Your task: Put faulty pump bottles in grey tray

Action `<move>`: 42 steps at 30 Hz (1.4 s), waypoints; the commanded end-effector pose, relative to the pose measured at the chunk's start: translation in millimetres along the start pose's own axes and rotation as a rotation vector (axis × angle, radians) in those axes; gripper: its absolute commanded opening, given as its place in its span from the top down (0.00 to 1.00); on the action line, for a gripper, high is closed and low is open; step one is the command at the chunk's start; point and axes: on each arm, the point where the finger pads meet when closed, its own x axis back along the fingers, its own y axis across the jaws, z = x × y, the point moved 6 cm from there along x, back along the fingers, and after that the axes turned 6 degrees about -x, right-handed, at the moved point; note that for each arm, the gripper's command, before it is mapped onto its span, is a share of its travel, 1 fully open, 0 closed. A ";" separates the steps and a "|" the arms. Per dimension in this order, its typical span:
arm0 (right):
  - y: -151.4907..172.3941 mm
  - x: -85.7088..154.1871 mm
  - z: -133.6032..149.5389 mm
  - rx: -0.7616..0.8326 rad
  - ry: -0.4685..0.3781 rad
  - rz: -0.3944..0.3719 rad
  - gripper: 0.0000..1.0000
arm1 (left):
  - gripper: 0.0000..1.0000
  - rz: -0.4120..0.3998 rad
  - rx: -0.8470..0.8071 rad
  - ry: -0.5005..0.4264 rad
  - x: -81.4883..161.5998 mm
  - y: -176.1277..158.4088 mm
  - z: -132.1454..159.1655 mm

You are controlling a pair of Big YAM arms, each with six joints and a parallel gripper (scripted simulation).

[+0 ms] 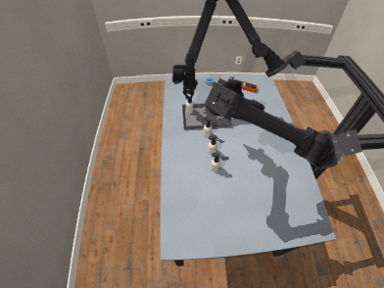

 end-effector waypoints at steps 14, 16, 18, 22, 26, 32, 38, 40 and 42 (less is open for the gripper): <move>4.1 98.4 -6.1 0.265 -0.018 -0.014 0.00 | 1.00 0.014 0.011 -0.037 22.2 4.9 -98.8; 3.9 117.7 -10.5 0.295 -0.028 -0.014 0.00 | 1.00 0.010 0.011 -0.035 29.5 7.2 -115.8; 3.5 129.2 -10.4 0.315 -0.031 -0.013 0.00 | 1.00 0.007 0.011 -0.033 34.5 8.8 -126.2; 0.8 130.1 -8.4 0.315 -0.015 0.003 0.00 | 1.00 0.000 0.006 -0.006 35.2 10.9 -120.9; 1.4 131.2 -11.1 0.311 -0.019 0.000 0.00 | 1.00 0.006 0.002 -0.005 35.8 8.9 -119.6; 1.7 131.2 -12.2 0.307 -0.025 -0.001 0.00 | 1.00 0.002 0.004 -0.009 33.9 10.0 -121.3; 31.7 124.0 -0.9 0.239 0.012 -0.019 0.00 | 1.00 0.002 0.004 -0.009 33.9 10.0 -121.3; 55.3 120.5 6.3 0.196 0.031 -0.027 0.00 | 1.00 0.002 0.004 -0.009 33.9 10.0 -121.3; 55.3 120.5 6.3 0.196 0.031 -0.027 0.00 | 1.00 0.002 0.004 -0.009 33.9 10.0 -121.3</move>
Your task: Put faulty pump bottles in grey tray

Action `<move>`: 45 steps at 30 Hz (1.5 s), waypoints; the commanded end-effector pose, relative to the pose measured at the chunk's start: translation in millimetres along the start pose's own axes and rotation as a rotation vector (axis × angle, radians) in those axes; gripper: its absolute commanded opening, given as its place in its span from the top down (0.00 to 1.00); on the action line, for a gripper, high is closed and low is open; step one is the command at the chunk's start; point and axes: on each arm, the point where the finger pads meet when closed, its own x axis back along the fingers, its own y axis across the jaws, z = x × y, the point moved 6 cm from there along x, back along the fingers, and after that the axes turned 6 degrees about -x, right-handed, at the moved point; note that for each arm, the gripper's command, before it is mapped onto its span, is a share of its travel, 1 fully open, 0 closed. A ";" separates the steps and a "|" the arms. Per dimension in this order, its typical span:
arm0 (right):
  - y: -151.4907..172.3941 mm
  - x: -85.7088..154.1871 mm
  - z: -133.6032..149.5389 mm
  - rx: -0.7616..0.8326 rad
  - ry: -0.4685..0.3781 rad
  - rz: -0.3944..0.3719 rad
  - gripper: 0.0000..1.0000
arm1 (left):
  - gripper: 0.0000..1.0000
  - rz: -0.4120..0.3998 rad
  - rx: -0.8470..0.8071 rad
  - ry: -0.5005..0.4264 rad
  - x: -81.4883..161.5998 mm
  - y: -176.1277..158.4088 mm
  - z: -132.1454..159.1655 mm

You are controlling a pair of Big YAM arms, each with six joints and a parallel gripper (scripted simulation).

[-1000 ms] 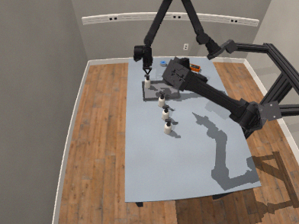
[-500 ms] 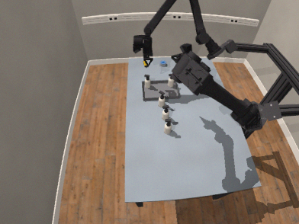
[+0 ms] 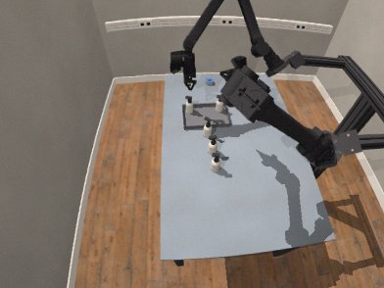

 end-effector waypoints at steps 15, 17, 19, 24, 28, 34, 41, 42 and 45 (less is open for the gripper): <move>344.5 12.7 135.3 -0.059 0.025 0.011 0.00 | 1.00 0.011 0.003 0.017 -3.4 -2.7 6.4; 344.5 12.7 135.3 -0.059 0.025 0.011 0.00 | 1.00 0.011 0.003 0.017 -3.4 -2.7 6.4; 364.1 17.0 156.1 -0.043 0.009 0.014 0.00 | 1.00 0.011 0.003 0.017 -3.4 -2.7 6.4; 394.7 24.8 193.8 -0.002 -0.026 0.017 0.00 | 1.00 0.011 0.003 0.017 -3.4 -2.7 6.4; 400.1 27.0 200.7 0.036 -0.036 0.017 0.00 | 1.00 0.011 0.003 0.017 -3.4 -2.7 6.4; 395.9 26.5 190.8 0.014 -0.034 0.017 0.00 | 1.00 0.011 0.003 0.017 -3.4 -2.7 6.4; 396.9 26.5 190.5 0.009 -0.035 0.012 0.00 | 1.00 0.001 0.000 0.011 -3.4 -0.9 5.1; 393.2 23.9 195.6 0.018 -0.031 0.019 0.00 | 1.00 0.001 0.000 0.011 -3.4 -0.9 5.1; 393.2 23.9 195.6 0.018 -0.031 0.019 0.00 | 1.00 0.001 0.000 0.011 -3.4 -0.9 5.1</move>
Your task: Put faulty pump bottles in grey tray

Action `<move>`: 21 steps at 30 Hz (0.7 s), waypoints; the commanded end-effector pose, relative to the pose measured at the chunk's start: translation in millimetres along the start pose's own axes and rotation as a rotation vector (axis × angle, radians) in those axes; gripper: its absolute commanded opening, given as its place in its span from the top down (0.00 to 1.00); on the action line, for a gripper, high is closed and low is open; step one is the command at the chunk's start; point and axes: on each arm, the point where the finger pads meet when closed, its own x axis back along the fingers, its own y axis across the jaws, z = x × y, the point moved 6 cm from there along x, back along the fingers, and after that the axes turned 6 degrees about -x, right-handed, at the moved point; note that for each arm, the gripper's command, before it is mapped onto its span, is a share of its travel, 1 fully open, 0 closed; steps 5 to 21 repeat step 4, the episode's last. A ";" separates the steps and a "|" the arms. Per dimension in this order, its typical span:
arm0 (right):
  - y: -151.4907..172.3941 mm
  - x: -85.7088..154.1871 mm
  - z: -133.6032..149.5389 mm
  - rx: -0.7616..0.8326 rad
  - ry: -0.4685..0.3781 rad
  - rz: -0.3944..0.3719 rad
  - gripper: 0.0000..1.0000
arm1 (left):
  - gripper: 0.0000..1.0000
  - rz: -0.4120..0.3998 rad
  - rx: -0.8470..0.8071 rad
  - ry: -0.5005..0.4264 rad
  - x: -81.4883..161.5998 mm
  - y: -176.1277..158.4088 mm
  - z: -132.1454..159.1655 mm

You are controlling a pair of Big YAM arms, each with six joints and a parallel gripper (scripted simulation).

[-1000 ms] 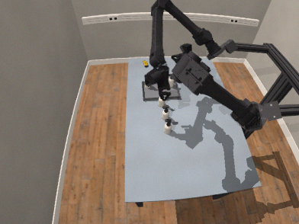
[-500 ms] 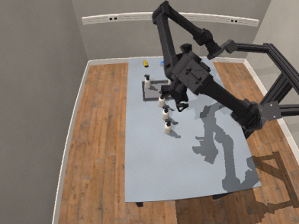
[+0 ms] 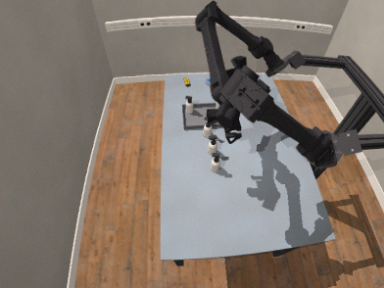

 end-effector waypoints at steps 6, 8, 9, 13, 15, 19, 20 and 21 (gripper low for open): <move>2.4 4.2 -10.0 -0.033 -0.006 -0.011 0.00 | 1.00 0.001 0.000 0.011 -3.4 -0.9 5.1; 2.4 4.2 -10.0 -0.033 -0.006 -0.011 0.00 | 1.00 0.001 0.000 0.011 -3.4 -0.9 5.1; 2.4 4.2 -10.0 -0.033 -0.006 -0.011 0.00 | 1.00 0.001 0.000 0.011 -3.4 -0.9 5.1; 2.4 4.2 -10.0 -0.033 -0.006 -0.011 0.00 | 1.00 0.001 0.000 0.011 -3.4 -0.9 5.1; 2.4 4.2 -10.0 -0.033 -0.006 -0.011 0.00 | 1.00 0.001 0.000 0.011 -3.4 -0.9 5.1; 2.4 4.2 -10.0 -0.033 -0.006 -0.011 0.00 | 1.00 0.001 0.000 0.011 -3.4 -0.9 5.1; 2.4 4.2 -10.0 -0.033 -0.006 -0.011 0.00 | 1.00 0.001 0.000 0.011 -3.4 -0.9 5.1; 2.4 4.2 -10.0 -0.033 -0.006 -0.011 0.00 | 1.00 0.001 0.000 0.011 -3.4 -0.9 5.1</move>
